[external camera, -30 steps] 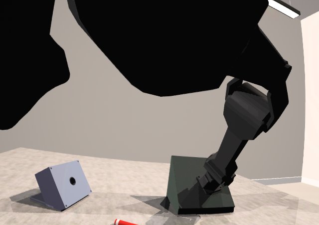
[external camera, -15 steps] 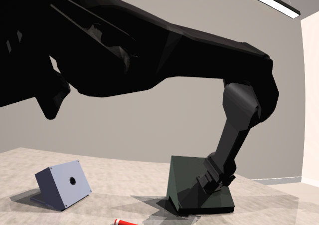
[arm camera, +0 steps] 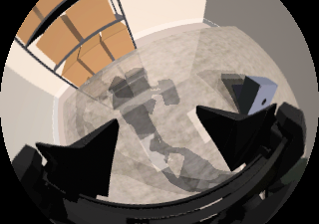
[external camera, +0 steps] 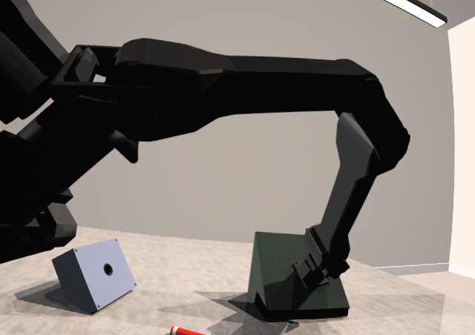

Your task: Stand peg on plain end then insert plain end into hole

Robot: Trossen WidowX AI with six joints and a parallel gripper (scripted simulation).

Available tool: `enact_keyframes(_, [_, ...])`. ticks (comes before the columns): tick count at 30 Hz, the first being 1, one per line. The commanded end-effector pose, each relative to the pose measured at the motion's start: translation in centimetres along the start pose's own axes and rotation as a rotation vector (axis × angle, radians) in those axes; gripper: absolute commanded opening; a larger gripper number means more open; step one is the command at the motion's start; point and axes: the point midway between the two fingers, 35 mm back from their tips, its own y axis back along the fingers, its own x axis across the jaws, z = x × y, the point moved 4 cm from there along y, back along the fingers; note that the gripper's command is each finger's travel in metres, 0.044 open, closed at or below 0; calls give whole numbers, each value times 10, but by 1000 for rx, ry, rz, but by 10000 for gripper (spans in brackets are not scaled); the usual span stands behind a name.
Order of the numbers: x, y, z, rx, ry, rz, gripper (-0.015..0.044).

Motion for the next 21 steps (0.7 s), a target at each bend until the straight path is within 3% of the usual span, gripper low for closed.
enact_keyframes(1, [-38,2,-7,91,33,-82,440])
enact_keyframes(11, [-136,25,-35,372,47,-230,440])
enact_keyframes(21, [-212,73,-83,673,-52,-217,440])
